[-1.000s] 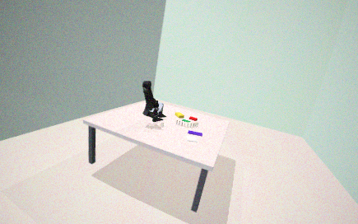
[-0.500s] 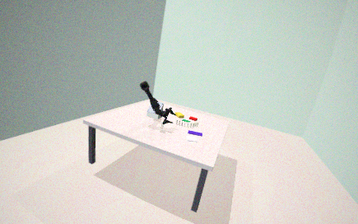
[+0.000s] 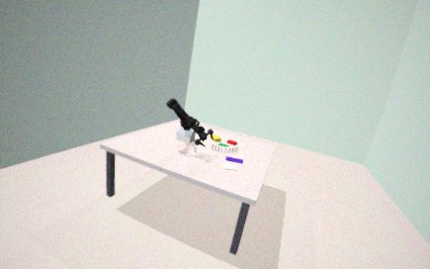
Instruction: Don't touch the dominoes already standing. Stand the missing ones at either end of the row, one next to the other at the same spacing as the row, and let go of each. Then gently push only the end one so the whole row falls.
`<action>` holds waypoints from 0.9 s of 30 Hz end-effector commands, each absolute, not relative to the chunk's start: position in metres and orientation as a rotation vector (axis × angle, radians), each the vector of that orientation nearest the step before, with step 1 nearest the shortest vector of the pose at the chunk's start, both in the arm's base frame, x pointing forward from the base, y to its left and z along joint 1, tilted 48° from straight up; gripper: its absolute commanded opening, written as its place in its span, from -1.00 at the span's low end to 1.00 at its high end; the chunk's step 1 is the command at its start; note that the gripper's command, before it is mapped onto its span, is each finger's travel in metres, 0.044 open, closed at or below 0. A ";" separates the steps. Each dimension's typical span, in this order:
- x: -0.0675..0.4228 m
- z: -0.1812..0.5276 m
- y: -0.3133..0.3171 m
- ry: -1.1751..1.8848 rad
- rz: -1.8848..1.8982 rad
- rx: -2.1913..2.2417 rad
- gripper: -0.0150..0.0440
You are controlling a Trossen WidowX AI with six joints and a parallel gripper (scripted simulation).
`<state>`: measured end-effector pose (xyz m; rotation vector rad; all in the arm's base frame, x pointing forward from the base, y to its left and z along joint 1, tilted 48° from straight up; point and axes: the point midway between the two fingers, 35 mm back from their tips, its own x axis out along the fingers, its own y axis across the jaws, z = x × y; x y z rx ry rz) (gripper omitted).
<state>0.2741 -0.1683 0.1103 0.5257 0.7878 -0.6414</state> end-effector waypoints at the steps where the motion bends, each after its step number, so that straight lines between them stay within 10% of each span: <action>1: 0.212 0.146 -0.172 0.718 -1.437 0.637 1.00; 27: 0.195 0.168 -0.177 0.585 -1.614 0.572 1.00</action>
